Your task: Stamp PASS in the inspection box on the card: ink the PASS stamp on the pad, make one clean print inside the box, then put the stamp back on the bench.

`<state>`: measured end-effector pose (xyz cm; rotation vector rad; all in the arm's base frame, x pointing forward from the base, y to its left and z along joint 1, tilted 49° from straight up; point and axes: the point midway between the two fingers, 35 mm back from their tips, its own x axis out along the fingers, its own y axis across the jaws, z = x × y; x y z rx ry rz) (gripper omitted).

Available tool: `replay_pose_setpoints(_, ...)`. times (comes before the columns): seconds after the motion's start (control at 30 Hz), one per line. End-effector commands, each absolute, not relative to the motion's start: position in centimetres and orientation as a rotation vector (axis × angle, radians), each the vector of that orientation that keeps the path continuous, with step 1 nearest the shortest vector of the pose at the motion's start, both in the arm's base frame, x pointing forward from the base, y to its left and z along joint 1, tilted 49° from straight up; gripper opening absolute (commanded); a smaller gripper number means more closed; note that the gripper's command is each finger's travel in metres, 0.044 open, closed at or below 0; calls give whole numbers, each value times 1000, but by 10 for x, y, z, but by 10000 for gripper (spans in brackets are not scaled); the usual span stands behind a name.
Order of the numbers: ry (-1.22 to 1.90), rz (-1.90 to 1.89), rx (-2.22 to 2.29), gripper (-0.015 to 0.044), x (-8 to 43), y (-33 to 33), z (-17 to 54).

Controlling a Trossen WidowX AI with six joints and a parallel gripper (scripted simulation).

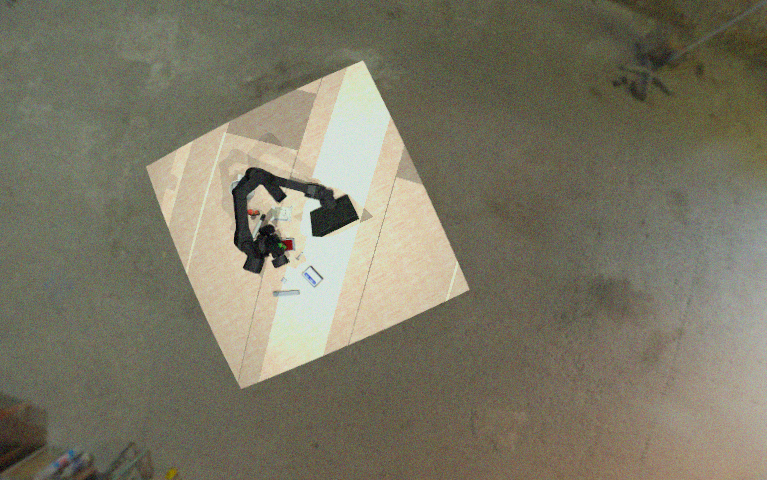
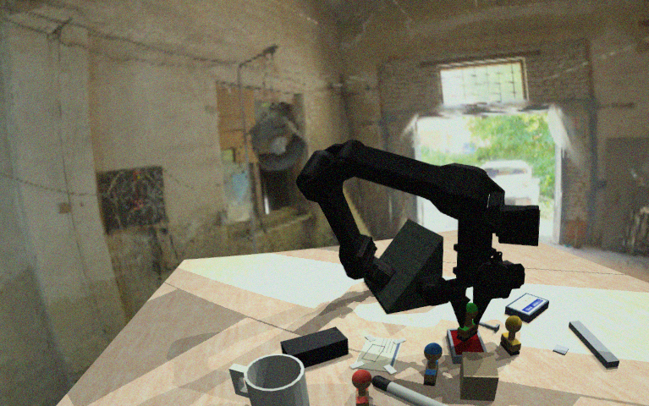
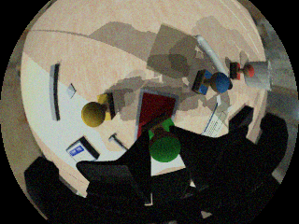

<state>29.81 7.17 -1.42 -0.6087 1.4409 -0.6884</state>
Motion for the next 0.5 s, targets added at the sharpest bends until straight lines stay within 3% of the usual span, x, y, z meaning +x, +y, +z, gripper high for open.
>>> replay_pose_setpoints(0.0,1439,-690,-601,0,299,77,-10)
replay_pose_setpoints(0.47,1440,-689,-600,0,298,94,5)
